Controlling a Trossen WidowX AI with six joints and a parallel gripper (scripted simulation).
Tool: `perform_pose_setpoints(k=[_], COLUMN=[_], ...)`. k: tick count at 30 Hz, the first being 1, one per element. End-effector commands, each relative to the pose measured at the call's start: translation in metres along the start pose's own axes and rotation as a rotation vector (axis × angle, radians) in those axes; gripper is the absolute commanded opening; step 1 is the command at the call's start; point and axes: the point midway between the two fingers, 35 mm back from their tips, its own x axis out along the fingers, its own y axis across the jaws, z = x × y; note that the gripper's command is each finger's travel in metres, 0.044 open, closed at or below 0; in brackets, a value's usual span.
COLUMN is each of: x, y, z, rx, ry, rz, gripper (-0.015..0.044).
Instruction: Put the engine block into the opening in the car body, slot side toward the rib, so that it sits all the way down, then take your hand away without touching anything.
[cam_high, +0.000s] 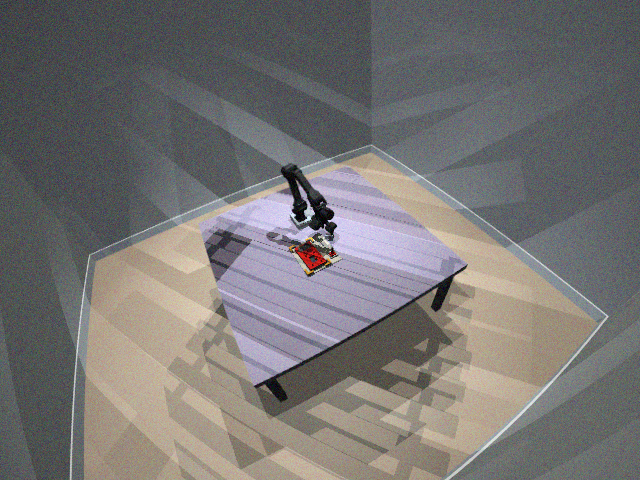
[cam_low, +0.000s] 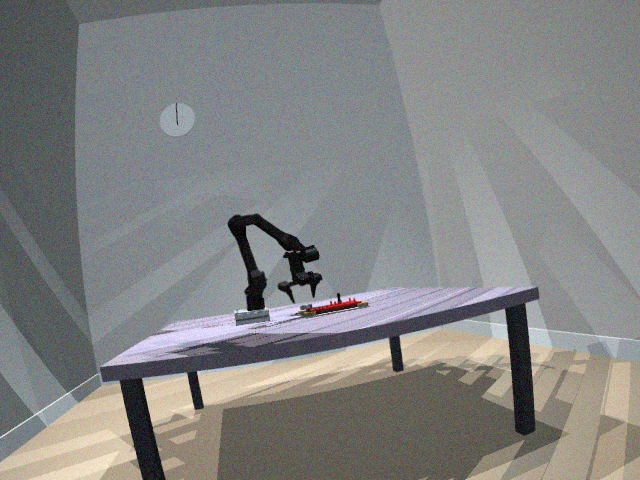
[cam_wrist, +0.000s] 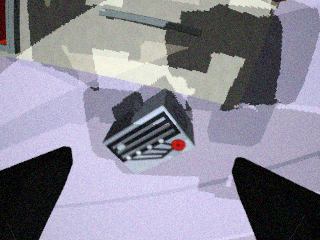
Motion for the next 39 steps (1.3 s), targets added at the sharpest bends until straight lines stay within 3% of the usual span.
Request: perform_pose_setpoints(k=[1,22,39], x=[-0.002,-0.011,0.006], y=[0.002,0.007,0.010], z=[-0.001,-0.007,-0.011], rx=[0.160,0.832,0.853], ry=[-0.035,-0.205,-0.210], rz=[-0.020,-0.035,-0.033], gripper=[0.0440,0.0440,0.0440])
